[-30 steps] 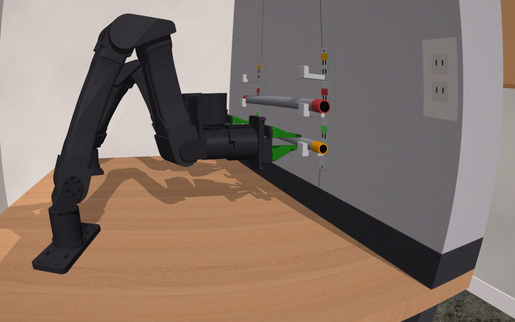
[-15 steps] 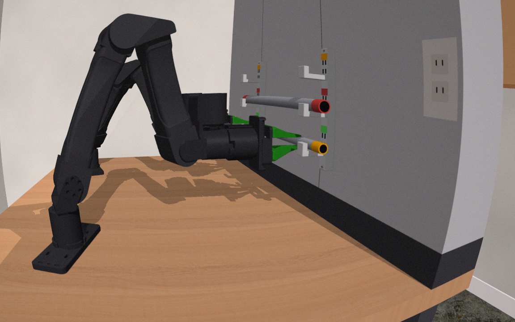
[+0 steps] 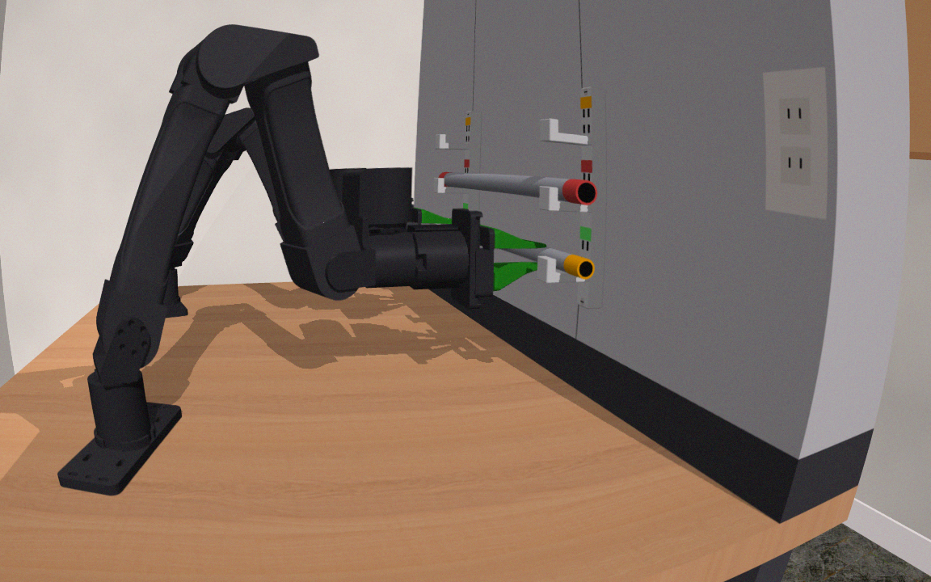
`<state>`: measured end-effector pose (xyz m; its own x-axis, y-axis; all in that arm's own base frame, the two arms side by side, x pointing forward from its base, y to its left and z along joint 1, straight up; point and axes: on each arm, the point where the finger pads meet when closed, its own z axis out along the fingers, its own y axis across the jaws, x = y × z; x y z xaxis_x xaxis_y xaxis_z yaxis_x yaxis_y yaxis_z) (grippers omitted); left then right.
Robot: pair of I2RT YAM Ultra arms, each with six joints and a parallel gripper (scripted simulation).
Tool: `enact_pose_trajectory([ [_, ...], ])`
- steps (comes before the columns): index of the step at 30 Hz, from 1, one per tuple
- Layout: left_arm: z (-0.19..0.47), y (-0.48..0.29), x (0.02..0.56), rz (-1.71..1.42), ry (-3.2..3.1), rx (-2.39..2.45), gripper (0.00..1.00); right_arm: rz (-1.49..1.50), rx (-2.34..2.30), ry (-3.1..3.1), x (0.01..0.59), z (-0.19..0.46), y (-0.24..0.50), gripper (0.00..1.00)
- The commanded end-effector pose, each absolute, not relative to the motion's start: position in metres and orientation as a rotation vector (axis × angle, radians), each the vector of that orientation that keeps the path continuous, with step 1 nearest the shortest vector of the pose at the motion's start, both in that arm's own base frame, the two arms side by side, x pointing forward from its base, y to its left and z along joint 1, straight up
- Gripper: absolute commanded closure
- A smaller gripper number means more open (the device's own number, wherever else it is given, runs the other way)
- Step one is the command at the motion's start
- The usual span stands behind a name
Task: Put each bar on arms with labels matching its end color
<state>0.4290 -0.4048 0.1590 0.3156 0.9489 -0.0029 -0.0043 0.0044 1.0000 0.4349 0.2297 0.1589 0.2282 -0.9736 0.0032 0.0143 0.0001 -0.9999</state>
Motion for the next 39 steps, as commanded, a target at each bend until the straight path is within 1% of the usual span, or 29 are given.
enact_pose_trajectory([
  [1, 0.159, -0.408, 0.436, 0.968, 0.968, 1.344, 1.00, -1.037, -1.309, 1.037, 0.443, 0.159, 0.232, 1.00],
  [39, 0.173, -0.408, 0.439, 0.969, 0.969, 1.344, 1.00, -1.037, -1.310, 1.037, 0.446, 0.173, 0.233, 1.00],
])
